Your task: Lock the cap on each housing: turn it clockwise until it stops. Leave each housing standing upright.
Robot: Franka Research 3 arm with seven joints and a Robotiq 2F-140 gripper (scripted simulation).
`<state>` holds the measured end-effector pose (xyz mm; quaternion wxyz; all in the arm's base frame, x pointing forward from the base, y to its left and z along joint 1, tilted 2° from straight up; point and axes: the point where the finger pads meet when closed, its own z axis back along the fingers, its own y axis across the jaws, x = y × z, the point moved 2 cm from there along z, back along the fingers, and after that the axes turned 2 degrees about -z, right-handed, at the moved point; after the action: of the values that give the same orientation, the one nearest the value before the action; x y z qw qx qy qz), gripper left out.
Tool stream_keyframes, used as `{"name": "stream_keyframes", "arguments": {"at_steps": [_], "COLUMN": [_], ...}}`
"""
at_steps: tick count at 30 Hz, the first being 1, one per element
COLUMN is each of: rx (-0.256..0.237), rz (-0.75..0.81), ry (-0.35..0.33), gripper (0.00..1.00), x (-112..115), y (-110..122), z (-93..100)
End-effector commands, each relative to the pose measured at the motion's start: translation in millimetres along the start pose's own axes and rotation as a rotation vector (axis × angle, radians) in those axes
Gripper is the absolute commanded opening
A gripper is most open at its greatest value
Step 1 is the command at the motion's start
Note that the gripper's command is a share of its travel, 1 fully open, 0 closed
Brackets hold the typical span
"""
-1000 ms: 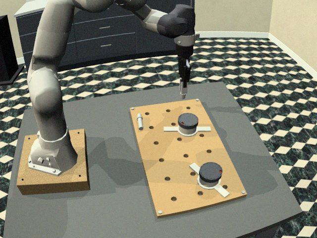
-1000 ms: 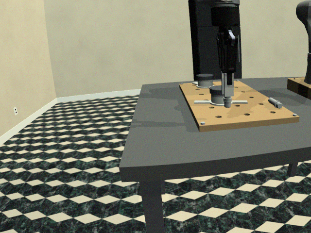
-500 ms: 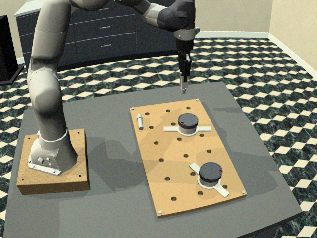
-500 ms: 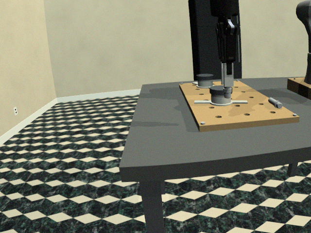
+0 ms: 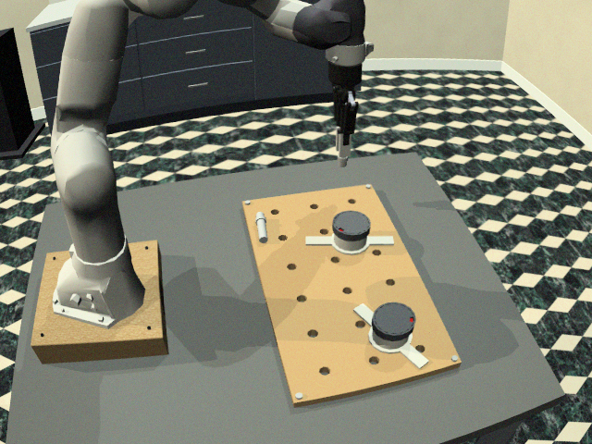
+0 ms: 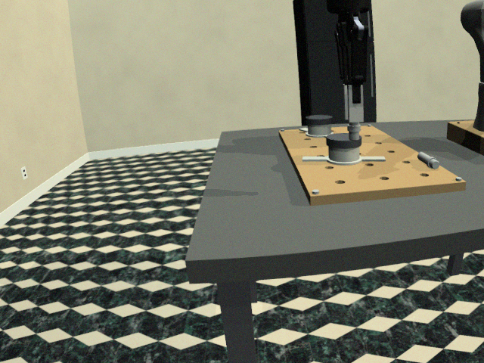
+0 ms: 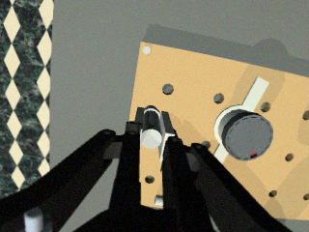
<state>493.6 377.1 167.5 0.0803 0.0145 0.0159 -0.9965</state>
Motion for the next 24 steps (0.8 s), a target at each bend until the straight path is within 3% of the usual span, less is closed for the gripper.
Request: {"name": "stream_keyframes", "arguments": {"at_steps": [1,22,24], "rx": [-0.002,-0.002,0.004], "rz": [0.003,0.003,0.006], "ry": [-0.003,-0.003,-0.002], "gripper": [0.10,0.10,0.10], "x": [0,0,-1], "y": [-1,0,14], "z": [7.3,14.7,14.8]}}
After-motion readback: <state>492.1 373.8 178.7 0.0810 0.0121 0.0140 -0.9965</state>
